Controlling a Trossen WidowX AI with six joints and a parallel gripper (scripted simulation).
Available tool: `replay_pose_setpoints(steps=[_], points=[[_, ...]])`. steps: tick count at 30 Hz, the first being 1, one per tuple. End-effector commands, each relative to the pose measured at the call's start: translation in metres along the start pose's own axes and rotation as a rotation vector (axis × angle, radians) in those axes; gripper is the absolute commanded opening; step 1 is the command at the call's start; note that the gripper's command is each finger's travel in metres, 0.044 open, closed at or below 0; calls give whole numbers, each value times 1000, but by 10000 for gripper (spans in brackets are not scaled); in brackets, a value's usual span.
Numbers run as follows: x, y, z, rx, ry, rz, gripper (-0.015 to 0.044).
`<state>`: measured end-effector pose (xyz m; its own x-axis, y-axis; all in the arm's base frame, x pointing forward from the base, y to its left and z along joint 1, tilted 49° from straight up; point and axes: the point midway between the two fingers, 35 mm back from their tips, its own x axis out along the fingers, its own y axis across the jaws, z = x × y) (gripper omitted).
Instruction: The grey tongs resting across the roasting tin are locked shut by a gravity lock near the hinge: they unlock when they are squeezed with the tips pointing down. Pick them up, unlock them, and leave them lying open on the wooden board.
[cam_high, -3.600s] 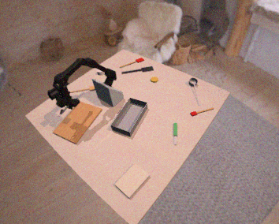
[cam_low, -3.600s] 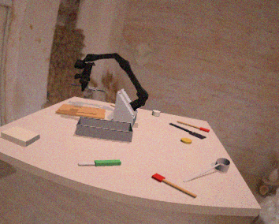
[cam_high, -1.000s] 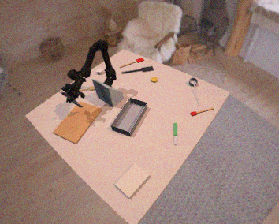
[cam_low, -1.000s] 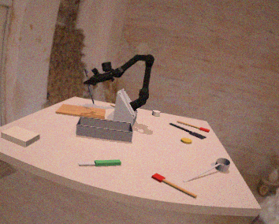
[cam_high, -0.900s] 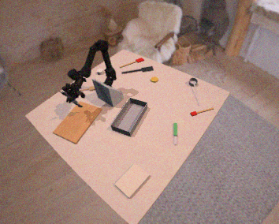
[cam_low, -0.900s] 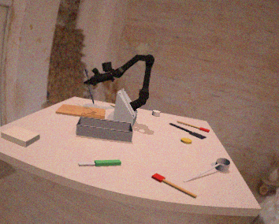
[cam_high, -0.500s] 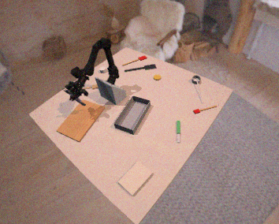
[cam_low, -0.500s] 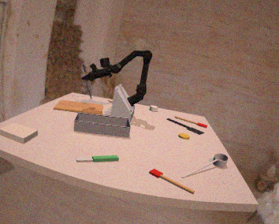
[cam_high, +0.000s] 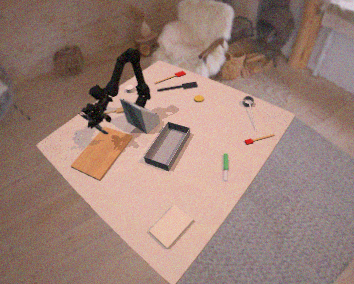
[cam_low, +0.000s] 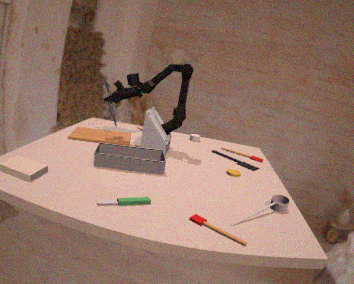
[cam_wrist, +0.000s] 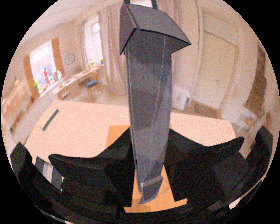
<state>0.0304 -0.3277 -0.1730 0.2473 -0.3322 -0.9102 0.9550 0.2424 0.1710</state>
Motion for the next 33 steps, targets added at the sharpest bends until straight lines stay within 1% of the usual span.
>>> replay_pose_setpoints(steps=[1,9,33], points=[[0,1,1,4,-7,4,-150],[5,-1,1,7,23,5,-150],[46,-7,-5,28,314,9,-150]])
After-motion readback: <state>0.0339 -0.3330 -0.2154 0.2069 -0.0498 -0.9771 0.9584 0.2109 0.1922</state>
